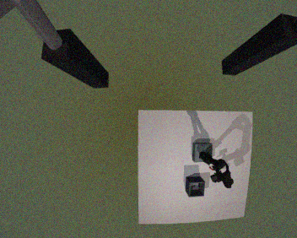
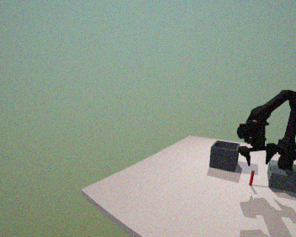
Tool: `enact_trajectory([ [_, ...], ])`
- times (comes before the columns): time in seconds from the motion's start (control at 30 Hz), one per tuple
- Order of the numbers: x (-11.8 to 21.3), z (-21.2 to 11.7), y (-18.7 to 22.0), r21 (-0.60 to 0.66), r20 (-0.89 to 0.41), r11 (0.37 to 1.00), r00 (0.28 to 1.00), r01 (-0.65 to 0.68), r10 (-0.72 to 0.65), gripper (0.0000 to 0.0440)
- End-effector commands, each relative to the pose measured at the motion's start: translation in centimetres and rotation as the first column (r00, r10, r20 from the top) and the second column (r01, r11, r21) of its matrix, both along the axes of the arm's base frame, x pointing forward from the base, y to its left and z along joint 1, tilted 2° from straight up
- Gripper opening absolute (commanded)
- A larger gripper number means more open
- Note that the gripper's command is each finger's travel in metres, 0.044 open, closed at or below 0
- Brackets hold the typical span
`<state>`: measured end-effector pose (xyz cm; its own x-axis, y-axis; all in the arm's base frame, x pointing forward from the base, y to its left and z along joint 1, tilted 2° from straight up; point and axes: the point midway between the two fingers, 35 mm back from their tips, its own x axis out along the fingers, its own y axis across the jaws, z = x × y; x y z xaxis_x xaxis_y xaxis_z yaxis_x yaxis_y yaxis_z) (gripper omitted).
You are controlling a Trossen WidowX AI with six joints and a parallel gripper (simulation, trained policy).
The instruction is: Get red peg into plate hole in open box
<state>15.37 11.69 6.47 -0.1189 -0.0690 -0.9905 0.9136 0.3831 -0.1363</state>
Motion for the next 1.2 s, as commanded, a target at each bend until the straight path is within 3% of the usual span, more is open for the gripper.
enact_trajectory([
  [0.0, -0.2, -1.2, -0.3, -0.025, -0.005, 1.0, 1.0, 0.017, -0.017, 0.0428],
  [0.47, 0.1, -5.6, -0.5, -0.05, 0.026, 0.996, 0.997, 0.075, -0.074, 0.0409],
  [0.63, 0.2, -7.0, -0.5, -0.052, 0.039, 0.994, 0.995, 0.097, -0.095, 0.0383],
  [1.0, 1.1, -9.2, 0.8, -0.017, 0.055, 0.996, 0.995, 0.088, -0.087, 0.011],
  [1.17, 1.6, -9.6, 1.6, 0.005, 0.066, 0.998, 0.996, 0.063, -0.064, 0.001],
])
